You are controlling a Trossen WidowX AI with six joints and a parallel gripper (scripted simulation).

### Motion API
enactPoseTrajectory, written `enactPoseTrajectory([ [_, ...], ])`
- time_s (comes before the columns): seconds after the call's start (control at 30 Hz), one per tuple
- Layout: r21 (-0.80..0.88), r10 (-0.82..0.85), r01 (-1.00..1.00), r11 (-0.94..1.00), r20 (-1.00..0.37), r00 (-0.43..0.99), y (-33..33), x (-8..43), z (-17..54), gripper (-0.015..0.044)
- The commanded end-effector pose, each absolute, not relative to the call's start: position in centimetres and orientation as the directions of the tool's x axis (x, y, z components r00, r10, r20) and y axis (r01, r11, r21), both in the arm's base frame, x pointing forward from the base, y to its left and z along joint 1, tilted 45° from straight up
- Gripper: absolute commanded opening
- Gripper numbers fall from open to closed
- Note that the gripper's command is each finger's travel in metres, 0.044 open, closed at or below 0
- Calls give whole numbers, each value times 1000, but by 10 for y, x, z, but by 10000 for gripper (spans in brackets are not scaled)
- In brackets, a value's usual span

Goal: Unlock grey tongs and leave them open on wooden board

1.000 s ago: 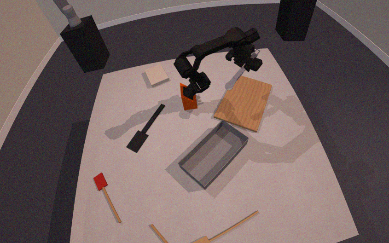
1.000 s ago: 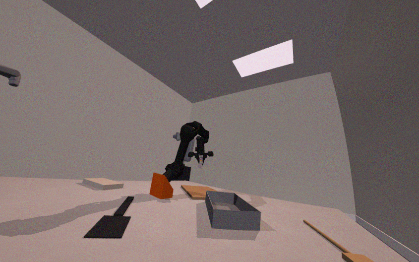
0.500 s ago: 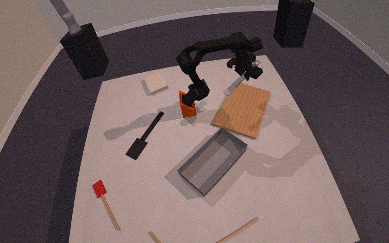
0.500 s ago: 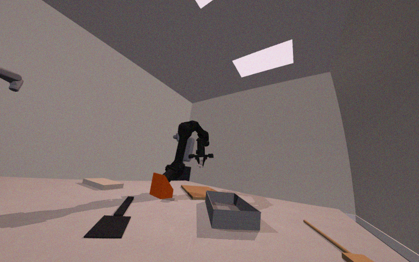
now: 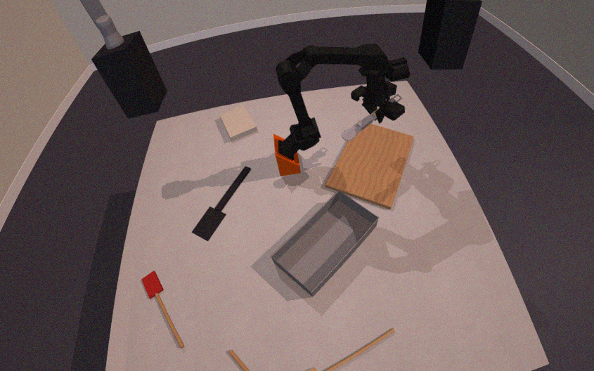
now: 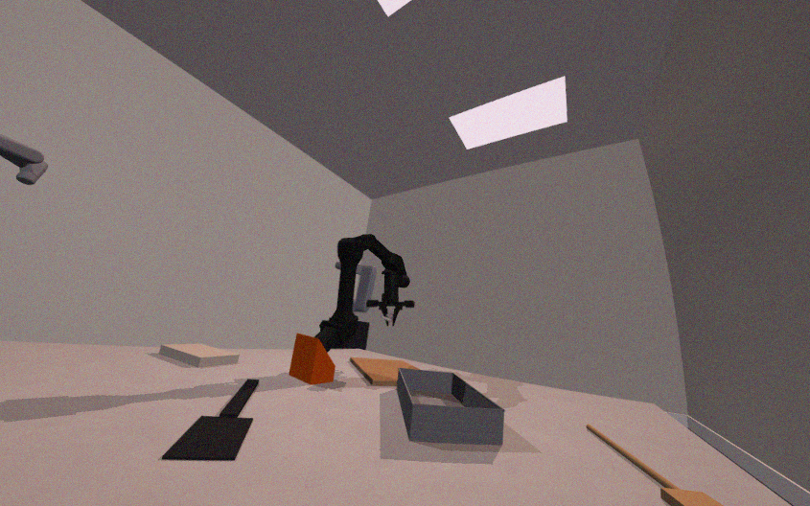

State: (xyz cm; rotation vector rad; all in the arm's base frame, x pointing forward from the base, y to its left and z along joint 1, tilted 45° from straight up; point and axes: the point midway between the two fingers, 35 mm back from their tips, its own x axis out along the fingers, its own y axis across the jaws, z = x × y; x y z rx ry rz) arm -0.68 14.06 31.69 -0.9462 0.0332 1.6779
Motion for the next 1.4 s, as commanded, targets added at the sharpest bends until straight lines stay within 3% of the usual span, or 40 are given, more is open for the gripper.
enactPoseTrajectory([
  [0.0, -426, 789, -830, -360, -614, -27, 142, -6, 319, -150],
  [0.53, -332, 727, -865, -376, -685, -53, 153, -1, 320, -150],
  [1.37, -331, 726, -866, -376, -686, -54, 174, 1, 306, -150],
])
